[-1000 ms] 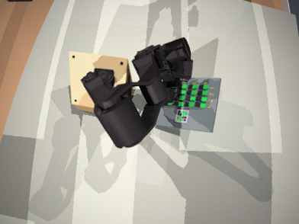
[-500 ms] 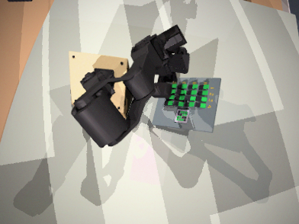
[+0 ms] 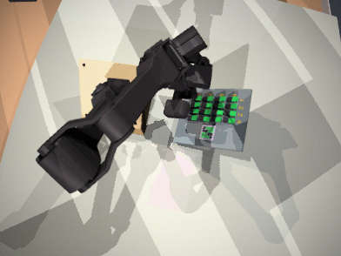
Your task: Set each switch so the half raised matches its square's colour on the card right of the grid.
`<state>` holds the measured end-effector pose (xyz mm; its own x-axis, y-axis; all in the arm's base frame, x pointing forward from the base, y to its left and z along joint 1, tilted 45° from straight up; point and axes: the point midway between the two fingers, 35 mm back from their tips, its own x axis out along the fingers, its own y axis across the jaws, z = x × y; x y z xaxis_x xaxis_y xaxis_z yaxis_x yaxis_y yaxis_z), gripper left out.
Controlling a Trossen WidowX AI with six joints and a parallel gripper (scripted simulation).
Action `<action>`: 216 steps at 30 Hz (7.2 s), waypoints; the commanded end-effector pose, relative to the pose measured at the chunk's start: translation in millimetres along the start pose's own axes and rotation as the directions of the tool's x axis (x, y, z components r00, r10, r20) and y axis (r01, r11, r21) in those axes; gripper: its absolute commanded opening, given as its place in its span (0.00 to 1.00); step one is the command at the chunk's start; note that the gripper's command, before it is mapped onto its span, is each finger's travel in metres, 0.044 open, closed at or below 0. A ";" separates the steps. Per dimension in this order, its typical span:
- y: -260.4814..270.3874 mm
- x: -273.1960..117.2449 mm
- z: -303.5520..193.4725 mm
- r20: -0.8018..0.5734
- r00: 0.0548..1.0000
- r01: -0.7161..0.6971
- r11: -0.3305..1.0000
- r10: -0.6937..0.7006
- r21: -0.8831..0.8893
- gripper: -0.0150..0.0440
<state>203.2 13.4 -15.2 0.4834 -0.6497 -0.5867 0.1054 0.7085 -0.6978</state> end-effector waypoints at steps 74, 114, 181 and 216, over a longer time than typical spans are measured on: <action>-41.0 62.3 -5.3 0.031 0.999 0.014 1.000 -0.014 -0.002 0.25; -39.5 0.3 -4.0 0.004 1.000 0.011 1.000 -0.011 -0.001 0.25; 26.6 60.7 -24.9 -0.021 1.000 0.011 1.000 -0.011 0.001 0.25; 26.5 65.4 -24.9 -0.021 1.000 0.011 1.000 -0.011 0.001 0.25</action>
<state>216.1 -16.9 -81.6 0.4648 -0.6640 -0.5857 0.1166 0.7017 -0.7029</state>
